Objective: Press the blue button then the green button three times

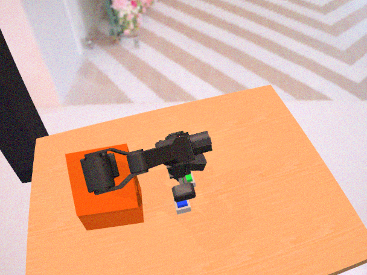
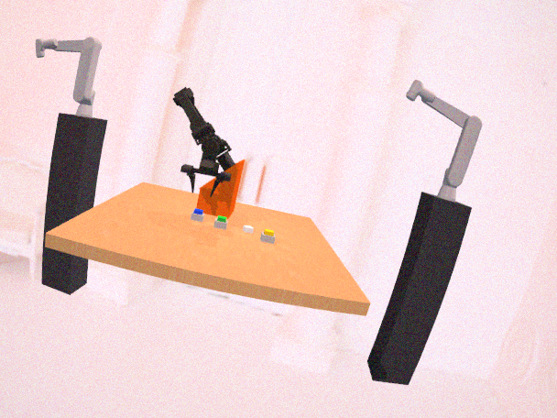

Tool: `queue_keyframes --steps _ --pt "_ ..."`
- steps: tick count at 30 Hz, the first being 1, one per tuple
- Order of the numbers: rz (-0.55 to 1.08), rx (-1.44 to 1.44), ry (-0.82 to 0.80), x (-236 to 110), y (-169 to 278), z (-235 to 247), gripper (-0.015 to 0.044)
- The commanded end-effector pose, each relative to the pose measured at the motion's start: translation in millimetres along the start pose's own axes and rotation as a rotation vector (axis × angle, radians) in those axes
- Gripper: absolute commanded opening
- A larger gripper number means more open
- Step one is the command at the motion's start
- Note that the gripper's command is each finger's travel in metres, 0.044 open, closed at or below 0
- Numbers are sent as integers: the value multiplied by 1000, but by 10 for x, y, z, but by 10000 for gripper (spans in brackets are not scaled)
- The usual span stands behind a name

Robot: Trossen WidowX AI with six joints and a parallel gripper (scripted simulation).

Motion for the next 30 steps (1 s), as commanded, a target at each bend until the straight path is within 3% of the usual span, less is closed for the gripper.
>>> queue_keyframes --steps 1,8,30 --pt "15 -11 9 321 67 1 190" --pt "15 -11 9 321 67 1 20" --pt "15 -11 8 488 64 2 20"
Point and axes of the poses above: the point midway between the two fingers, 35 mm back from their tips, its own x axis out along the fingers, its own z axis across the jaws, y = z × x, the point moved 4 cm from there along -x, back along the fingers, and after that the axes turned 6 degrees about -x, right-handed, at the moved point
